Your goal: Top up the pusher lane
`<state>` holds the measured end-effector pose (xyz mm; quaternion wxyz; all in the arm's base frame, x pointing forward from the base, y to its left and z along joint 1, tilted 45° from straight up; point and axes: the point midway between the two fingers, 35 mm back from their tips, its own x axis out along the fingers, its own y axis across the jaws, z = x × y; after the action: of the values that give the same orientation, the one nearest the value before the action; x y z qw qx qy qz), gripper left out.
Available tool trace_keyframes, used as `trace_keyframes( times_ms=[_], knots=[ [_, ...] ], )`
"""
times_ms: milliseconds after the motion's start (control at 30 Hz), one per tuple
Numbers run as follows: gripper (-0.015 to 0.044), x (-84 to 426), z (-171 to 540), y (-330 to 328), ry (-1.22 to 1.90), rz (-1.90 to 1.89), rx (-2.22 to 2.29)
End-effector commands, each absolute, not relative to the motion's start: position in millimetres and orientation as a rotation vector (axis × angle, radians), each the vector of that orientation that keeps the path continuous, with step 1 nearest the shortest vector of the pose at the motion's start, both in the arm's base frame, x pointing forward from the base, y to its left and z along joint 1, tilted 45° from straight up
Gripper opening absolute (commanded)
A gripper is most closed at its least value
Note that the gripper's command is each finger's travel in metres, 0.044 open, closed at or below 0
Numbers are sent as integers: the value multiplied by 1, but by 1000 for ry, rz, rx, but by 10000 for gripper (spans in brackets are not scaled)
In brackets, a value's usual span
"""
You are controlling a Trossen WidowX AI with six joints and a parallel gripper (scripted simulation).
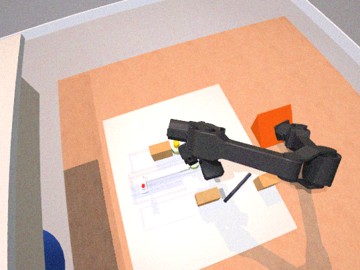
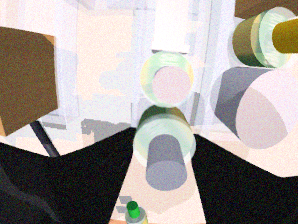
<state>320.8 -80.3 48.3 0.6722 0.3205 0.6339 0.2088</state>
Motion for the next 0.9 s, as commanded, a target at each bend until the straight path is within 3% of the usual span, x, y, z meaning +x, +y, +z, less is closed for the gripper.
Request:
trace_keyframes(
  times_ms=[0, 867],
  knots=[
    [0, 328, 50, -79, 1408, 479, 721],
    [0, 340, 52, -80, 1408, 480, 721]
  ],
)
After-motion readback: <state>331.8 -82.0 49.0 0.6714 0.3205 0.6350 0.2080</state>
